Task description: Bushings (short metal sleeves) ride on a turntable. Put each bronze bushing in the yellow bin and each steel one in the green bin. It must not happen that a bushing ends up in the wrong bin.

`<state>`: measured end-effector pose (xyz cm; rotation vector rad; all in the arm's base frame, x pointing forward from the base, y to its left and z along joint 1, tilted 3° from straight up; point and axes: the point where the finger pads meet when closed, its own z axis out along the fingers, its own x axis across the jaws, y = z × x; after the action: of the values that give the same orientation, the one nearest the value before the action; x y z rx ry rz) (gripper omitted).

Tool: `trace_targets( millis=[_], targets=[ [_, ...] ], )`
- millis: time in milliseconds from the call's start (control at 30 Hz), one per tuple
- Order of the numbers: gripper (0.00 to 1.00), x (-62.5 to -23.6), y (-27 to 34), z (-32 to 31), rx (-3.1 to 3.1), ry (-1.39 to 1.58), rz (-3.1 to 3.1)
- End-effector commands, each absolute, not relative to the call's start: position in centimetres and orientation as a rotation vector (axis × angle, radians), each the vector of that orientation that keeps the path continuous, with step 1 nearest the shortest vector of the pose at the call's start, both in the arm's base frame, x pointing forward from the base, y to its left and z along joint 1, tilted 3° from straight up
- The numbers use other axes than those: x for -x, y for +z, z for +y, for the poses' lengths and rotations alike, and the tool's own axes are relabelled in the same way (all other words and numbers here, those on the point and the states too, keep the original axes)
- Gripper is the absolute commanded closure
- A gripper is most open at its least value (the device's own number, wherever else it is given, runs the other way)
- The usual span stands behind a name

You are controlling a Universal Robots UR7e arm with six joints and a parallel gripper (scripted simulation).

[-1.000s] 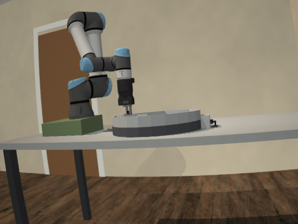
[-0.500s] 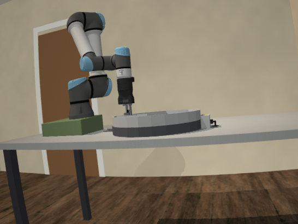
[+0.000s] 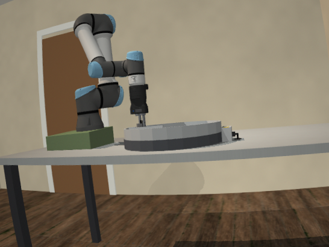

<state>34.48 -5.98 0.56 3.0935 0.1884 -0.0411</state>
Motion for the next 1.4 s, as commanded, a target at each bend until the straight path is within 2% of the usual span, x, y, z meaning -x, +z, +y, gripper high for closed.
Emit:
trace_targets(
  millis=[0, 1033, 1367],
  targets=[
    [1.0, -34.5, 0.7, -6.0, -3.093, -0.04, 0.188],
    [1.0, -34.5, 1.5, -6.0, -3.093, -0.04, 0.188],
    [1.0, -34.6, 4.2, -5.8, -3.093, -0.039, 0.188]
  ],
)
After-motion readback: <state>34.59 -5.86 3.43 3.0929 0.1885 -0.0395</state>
